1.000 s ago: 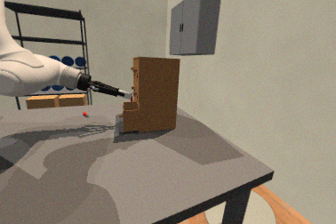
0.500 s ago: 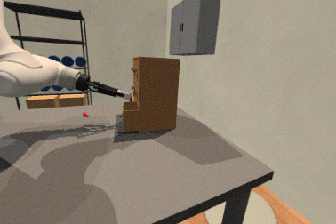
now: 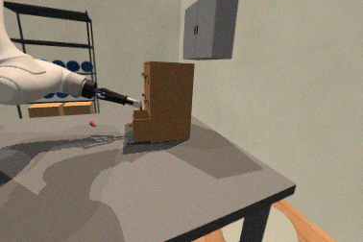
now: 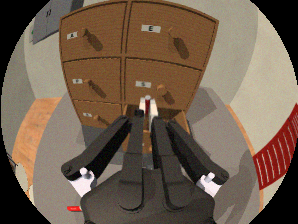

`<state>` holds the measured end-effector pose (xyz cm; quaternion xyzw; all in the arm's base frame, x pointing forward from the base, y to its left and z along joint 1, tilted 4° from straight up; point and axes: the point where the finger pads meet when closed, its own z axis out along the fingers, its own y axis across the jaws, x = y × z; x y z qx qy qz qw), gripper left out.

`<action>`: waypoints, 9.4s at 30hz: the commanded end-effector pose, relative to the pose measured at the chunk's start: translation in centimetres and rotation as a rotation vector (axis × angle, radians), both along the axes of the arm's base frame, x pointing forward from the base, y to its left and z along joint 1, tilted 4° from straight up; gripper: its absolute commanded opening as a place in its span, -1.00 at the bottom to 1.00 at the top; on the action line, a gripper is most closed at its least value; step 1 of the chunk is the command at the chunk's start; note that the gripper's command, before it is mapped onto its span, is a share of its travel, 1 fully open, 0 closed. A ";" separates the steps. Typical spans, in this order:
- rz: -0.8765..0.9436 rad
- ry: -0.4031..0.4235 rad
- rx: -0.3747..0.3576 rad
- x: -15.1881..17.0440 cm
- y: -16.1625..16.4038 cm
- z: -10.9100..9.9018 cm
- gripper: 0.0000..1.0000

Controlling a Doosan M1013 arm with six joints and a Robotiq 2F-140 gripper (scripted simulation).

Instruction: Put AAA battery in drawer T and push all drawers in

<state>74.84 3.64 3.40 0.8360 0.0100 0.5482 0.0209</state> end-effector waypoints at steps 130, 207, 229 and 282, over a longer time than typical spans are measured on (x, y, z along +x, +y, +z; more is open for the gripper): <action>0.000 0.015 -0.001 -17.7 0.1 1.9 1.00; -0.026 0.535 0.000 -17.6 0.1 3.6 1.00; -0.033 0.726 0.003 -17.6 0.2 4.2 1.00; -0.056 1.222 0.006 -17.5 0.3 5.9 1.00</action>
